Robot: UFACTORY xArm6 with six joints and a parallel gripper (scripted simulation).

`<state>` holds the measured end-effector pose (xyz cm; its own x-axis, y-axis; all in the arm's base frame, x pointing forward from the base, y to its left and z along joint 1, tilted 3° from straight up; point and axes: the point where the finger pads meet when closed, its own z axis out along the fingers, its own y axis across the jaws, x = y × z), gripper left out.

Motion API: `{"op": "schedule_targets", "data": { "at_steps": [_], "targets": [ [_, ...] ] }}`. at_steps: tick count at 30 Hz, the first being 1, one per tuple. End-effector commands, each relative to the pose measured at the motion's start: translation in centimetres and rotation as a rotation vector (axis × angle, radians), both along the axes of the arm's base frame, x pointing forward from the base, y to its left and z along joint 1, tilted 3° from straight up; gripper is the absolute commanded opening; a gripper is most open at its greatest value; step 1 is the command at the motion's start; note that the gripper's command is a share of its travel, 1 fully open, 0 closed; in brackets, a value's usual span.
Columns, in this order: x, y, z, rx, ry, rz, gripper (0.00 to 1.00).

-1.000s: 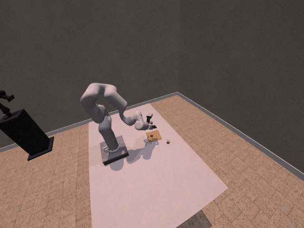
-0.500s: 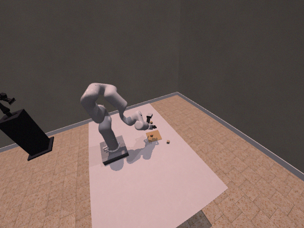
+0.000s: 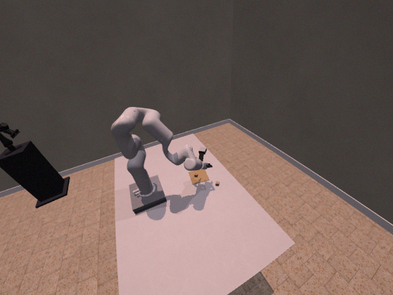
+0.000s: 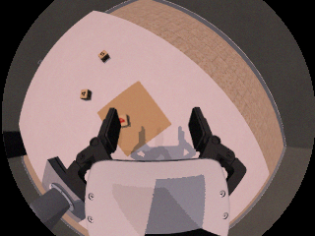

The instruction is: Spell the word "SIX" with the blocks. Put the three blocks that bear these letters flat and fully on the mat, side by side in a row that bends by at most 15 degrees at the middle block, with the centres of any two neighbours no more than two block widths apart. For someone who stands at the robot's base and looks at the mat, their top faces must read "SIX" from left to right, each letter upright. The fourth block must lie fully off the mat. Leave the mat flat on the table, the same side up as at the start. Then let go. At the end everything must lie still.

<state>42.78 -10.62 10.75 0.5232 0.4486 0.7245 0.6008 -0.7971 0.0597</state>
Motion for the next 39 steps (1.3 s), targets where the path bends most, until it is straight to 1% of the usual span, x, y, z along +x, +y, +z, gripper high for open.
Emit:
{"op": "schedule_targets", "data": {
  "at_steps": [1, 3, 4, 5, 6, 7, 8, 9, 39],
  "targets": [
    [3.2, -5.0, -0.1, 0.011, 0.003, 0.014, 1.00],
    [3.3, -5.3, -0.1, 0.011, 0.003, 0.014, 1.00],
    [4.0, -7.6, -0.3, 0.010, 0.007, 0.013, 1.00],
    [4.0, -7.6, -0.3, 0.010, 0.007, 0.013, 1.00],
    [4.3, -9.4, -0.5, 0.009, 0.011, 0.013, 1.00],
    [4.3, -9.4, -0.5, 0.009, 0.011, 0.013, 1.00],
    [4.4, -10.5, -0.6, 0.009, 0.014, 0.012, 1.00],
    [4.5, -11.0, -0.7, 0.009, 0.016, 0.012, 1.00],
    [4.5, -11.1, -0.7, 0.009, 0.016, 0.012, 1.00]
  ]
}}
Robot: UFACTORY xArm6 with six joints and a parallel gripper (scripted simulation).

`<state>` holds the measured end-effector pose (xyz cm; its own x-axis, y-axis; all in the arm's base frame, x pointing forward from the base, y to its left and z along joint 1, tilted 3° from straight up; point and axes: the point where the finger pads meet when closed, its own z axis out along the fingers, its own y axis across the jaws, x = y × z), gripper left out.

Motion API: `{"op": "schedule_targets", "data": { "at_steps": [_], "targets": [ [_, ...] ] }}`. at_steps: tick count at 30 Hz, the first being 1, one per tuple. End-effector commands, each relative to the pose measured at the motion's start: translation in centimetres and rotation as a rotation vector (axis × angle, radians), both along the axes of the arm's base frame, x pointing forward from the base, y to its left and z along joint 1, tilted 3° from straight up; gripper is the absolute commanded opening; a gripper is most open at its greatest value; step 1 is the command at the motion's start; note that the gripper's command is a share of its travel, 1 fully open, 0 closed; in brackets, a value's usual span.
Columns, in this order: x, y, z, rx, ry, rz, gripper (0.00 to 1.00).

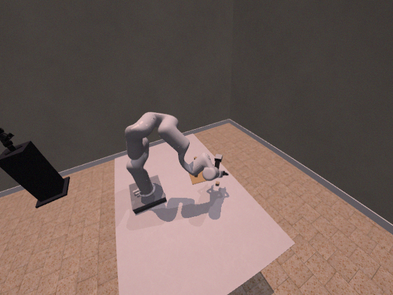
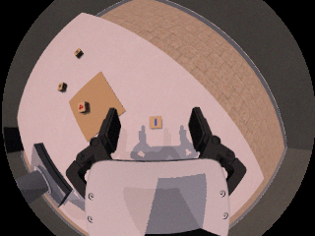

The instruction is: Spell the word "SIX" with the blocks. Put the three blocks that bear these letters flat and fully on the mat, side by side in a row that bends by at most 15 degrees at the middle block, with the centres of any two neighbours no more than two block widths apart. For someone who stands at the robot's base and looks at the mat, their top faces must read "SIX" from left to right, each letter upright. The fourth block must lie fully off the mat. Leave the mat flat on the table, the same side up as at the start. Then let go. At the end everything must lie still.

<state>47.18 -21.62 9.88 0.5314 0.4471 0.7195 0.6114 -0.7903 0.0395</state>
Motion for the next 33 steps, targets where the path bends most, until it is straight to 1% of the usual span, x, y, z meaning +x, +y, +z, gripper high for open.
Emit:
{"op": "schedule_targets", "data": {
  "at_steps": [1, 25, 27, 30, 33],
  "targets": [
    [0.1, -0.1, 0.2, -0.002, -0.003, 0.000, 1.00],
    [0.1, 0.0, 0.2, -0.005, -0.002, 0.005, 1.00],
    [-0.1, 0.6, 0.1, -0.022, 0.006, 0.037, 1.00],
    [-0.6, 2.6, -0.1, -0.081, 0.029, 0.146, 1.00],
    [-1.0, 3.8, -0.2, -0.118, 0.043, 0.214, 1.00]
  ]
}}
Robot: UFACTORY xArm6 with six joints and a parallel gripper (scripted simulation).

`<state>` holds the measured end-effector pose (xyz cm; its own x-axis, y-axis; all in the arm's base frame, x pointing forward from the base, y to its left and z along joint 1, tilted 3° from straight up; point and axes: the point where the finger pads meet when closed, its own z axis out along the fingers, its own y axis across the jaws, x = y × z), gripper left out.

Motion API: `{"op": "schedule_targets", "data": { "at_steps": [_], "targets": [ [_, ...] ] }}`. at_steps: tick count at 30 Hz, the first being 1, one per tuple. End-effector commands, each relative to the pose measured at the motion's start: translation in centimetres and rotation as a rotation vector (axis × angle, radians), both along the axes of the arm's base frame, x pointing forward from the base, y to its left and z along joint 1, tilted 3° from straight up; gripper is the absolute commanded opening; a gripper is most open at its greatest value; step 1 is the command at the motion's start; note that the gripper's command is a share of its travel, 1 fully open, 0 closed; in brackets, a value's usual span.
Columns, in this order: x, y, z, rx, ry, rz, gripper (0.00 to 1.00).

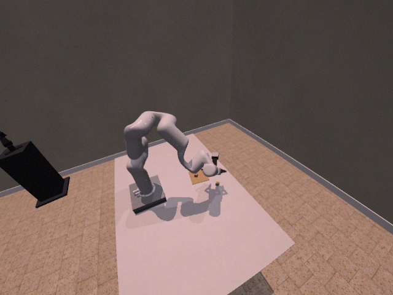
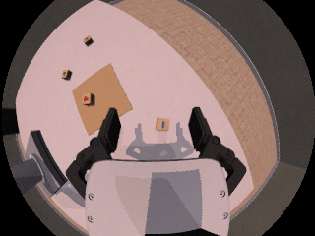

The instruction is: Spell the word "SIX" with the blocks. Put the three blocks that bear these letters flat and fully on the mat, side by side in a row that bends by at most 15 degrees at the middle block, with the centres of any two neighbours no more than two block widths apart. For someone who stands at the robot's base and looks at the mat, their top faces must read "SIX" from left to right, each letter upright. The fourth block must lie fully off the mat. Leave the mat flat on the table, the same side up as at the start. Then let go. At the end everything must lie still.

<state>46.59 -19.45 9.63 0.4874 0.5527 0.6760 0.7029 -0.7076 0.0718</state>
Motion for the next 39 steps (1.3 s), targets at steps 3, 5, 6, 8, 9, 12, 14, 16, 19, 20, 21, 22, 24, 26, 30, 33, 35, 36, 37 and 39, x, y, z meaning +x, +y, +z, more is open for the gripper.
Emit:
{"op": "schedule_targets", "data": {
  "at_steps": [3, 5, 6, 8, 9, 12, 14, 16, 19, 20, 21, 22, 24, 26, 30, 33, 35, 36, 37, 39],
  "targets": [
    [-0.9, 2.8, -0.1, -0.096, 0.033, 0.170, 1.00],
    [-1.2, 3.6, -0.2, -0.124, 0.041, 0.220, 1.00],
    [-1.4, 3.9, -0.2, -0.138, 0.045, 0.245, 1.00],
    [-1.4, 3.9, -0.2, -0.138, 0.045, 0.245, 1.00],
    [-1.8, 4.9, -0.3, -0.178, 0.056, 0.317, 1.00],
    [-2.2, 5.7, -0.3, -0.212, 0.064, 0.379, 1.00],
    [-2.6, 6.4, -0.4, -0.241, 0.070, 0.430, 1.00],
    [-2.9, 7.0, -0.4, -0.269, 0.076, 0.480, 1.00],
    [-3.4, 7.8, -0.4, -0.312, 0.083, 0.556, 1.00],
    [-3.5, 8.1, -0.4, -0.326, 0.085, 0.581, 1.00],
    [-3.7, 8.3, -0.4, -0.340, 0.087, 0.606, 1.00],
    [-3.9, 8.6, -0.4, -0.354, 0.089, 0.631, 1.00],
    [-4.0, 8.8, -0.4, -0.369, 0.091, 0.657, 1.00],
    [-4.5, 9.5, -0.4, -0.410, 0.095, 0.728, 1.00],
    [-5.0, 10.2, -0.4, -0.460, 0.099, 0.815, 1.00],
    [-5.4, 10.8, -0.3, -0.505, 0.101, 0.892, 1.00],
    [-5.6, 11.2, -0.3, -0.534, 0.102, 0.941, 1.00],
    [-5.8, 11.4, -0.2, -0.549, 0.103, 0.966, 1.00],
    [-5.9, 11.6, -0.2, -0.564, 0.103, 0.991, 1.00],
    [-6.1, 11.9, -0.1, -0.593, 0.103, 1.041, 1.00]
  ]
}}
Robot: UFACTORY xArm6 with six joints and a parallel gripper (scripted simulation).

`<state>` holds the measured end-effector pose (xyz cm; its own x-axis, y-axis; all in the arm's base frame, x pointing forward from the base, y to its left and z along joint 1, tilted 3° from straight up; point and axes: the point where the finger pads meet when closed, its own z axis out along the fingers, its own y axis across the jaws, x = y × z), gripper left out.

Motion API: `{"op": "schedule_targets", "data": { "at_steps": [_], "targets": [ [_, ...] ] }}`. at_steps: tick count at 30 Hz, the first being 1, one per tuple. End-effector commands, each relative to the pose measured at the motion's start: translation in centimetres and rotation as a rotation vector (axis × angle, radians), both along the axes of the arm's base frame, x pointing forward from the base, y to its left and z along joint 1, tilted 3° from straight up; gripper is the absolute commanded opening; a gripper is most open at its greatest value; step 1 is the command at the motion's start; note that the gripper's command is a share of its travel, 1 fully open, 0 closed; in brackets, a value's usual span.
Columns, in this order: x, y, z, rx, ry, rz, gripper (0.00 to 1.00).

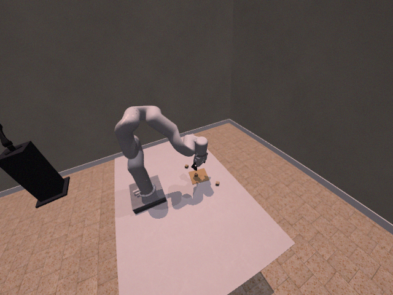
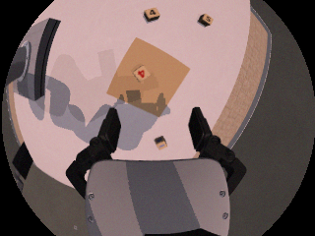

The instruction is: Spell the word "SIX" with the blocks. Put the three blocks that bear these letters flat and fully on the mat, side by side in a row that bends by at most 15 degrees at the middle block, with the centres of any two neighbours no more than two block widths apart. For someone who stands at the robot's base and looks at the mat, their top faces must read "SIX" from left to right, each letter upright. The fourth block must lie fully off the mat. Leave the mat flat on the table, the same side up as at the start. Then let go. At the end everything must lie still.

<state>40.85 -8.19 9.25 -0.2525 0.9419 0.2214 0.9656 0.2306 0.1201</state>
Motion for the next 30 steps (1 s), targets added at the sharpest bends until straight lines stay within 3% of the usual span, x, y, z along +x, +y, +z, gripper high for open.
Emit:
{"op": "schedule_targets", "data": {
  "at_steps": [1, 18, 30],
  "targets": [
    [-0.5, 0.8, 0.3, -0.071, 0.000, 0.120, 1.00],
    [-1.8, 3.3, 1.2, -0.289, -0.014, 0.537, 1.00],
    [-1.8, 3.6, 1.3, -0.308, -0.017, 0.573, 1.00]
  ]
}}
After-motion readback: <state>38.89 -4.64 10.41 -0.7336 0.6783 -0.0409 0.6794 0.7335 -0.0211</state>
